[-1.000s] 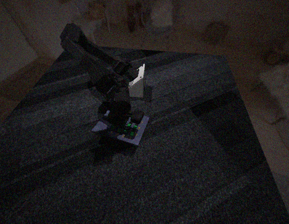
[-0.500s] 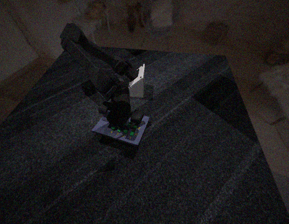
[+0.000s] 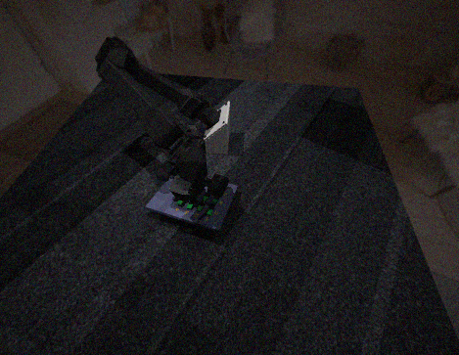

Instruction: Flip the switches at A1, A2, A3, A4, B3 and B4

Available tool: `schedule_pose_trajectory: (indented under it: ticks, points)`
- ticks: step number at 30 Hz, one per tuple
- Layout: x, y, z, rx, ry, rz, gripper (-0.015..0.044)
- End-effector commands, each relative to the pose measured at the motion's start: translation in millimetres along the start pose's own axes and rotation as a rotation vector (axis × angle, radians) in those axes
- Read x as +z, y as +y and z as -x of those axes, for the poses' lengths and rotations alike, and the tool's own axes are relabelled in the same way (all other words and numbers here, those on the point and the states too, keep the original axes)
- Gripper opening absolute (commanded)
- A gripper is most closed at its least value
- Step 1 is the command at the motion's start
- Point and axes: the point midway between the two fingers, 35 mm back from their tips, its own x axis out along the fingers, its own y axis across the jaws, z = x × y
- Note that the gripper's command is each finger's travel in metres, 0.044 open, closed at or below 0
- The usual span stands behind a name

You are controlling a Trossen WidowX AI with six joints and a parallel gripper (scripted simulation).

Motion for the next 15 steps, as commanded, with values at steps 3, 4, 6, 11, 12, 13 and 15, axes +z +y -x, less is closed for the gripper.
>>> schedule_pose_trajectory:
  ticks: [3,4,6,11,12,13,15]
  points:
    - [0.1,-0.5,-1.5,-0.003,-0.002,0.001,0.0]
    - [0.1,-0.5,-1.6,-0.003,-0.002,0.001,0.0]
    - [0.1,-0.5,-1.9,-0.003,-0.002,0.001,0.0]
    - [0.1,-0.5,-2.5,-0.003,-0.002,0.001,0.0]
    - [0.1,-0.5,-2.7,-0.003,-0.002,0.001,0.0]
    - [0.1,-0.5,-2.8,-0.003,-0.002,0.001,0.0]
    - [0.1,-0.5,-3.1,-0.003,-0.002,0.001,0.0]
